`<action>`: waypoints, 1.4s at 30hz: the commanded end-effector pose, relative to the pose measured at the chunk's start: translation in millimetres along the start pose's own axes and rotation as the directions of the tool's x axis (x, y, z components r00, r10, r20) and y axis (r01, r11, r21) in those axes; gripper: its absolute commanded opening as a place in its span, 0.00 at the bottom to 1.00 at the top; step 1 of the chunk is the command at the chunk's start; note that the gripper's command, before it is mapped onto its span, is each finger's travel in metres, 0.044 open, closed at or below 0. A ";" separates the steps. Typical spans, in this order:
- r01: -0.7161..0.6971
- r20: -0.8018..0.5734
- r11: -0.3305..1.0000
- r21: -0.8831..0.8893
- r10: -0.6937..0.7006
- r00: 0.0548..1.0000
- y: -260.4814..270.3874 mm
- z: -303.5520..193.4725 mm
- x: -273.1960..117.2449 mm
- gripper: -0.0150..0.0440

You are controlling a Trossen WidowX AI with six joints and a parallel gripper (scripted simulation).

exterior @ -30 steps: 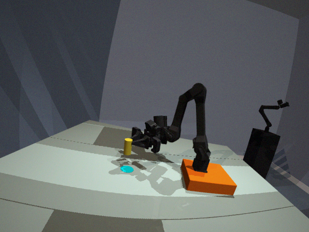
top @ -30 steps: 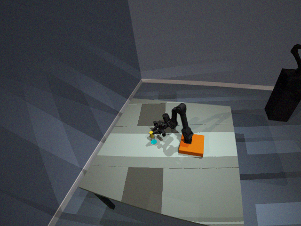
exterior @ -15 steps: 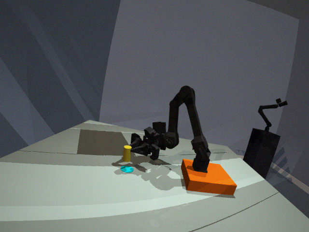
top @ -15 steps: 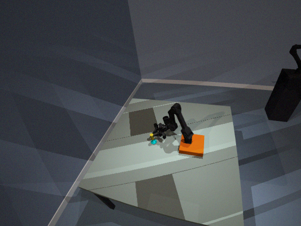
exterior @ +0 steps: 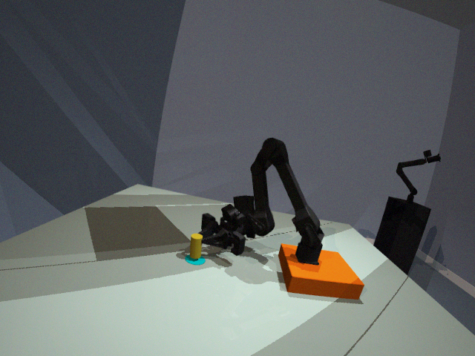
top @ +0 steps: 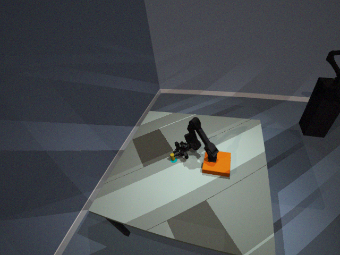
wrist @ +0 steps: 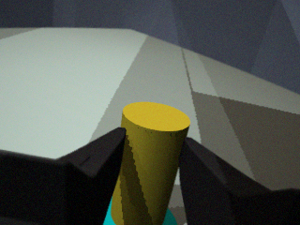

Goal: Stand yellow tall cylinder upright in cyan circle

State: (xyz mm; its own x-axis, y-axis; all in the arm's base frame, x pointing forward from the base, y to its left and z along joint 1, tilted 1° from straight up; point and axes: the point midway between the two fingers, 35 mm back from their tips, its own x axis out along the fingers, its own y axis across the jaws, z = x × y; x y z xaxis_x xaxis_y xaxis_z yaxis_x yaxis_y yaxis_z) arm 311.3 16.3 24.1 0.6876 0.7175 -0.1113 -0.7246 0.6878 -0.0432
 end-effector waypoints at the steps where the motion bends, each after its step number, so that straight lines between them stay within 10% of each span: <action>1: -0.010 -0.006 1.000 -0.001 0.009 1.000 1.5 -10.3 -0.3 0.43; 11: -0.010 -0.006 1.000 -0.001 0.009 1.000 1.5 -10.3 -0.3 0.43; 22: -0.010 -0.006 1.000 -0.001 0.009 1.000 1.5 -10.3 -0.3 0.92; 42: -0.003 0.005 1.000 0.010 0.002 1.000 -5.7 46.1 -2.2 0.93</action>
State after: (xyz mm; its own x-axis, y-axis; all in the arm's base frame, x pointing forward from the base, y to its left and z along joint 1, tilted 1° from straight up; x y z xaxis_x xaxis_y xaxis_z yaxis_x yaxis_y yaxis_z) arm 315.9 15.6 57.2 0.6816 0.7237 -0.1076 -0.7303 0.6821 -0.0379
